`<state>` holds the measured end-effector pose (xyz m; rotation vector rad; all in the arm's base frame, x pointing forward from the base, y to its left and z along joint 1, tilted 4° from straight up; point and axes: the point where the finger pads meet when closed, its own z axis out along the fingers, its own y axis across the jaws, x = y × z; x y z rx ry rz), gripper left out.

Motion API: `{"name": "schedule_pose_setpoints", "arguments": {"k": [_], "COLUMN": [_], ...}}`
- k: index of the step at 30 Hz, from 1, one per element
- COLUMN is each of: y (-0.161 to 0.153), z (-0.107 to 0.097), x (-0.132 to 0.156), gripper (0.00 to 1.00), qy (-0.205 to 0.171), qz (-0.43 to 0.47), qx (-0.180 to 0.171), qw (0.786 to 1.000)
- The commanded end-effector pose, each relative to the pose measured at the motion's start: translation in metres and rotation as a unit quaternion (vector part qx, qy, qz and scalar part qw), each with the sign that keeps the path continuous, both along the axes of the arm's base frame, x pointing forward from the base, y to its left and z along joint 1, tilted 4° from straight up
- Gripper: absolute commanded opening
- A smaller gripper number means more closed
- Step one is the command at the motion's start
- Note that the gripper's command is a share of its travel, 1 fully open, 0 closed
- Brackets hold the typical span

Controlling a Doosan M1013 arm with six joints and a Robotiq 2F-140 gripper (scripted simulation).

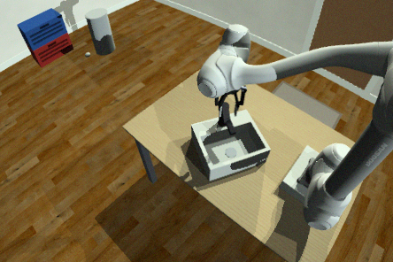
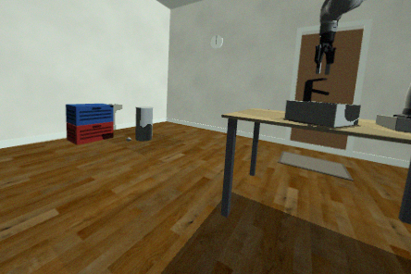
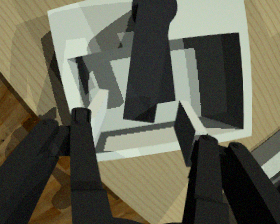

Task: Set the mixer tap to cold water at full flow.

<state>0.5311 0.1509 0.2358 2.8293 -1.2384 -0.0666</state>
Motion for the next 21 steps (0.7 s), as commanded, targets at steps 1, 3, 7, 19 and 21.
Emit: {"name": "schedule_pose_setpoints", "arguments": {"k": [1,3,7,19,21], "y": [0.0010,0.0009,0.0008,0.0007,0.0007], "z": [-0.0069,-0.0089,-0.0120,-0.0144,-0.0144], "x": [-0.0009,-0.0010,-0.0012,-0.0014,-0.0014], "gripper": [0.42,0.42,0.42,0.42,0.42], "qy": [0.002,0.002,0.002,0.002,0.002], "qz": [0.002,0.002,0.002,0.002,0.002], "qx": [0.000,0.000,0.000,0.000,0.000], "qw": [1.000,1.000,1.000,1.000,1.000]}}
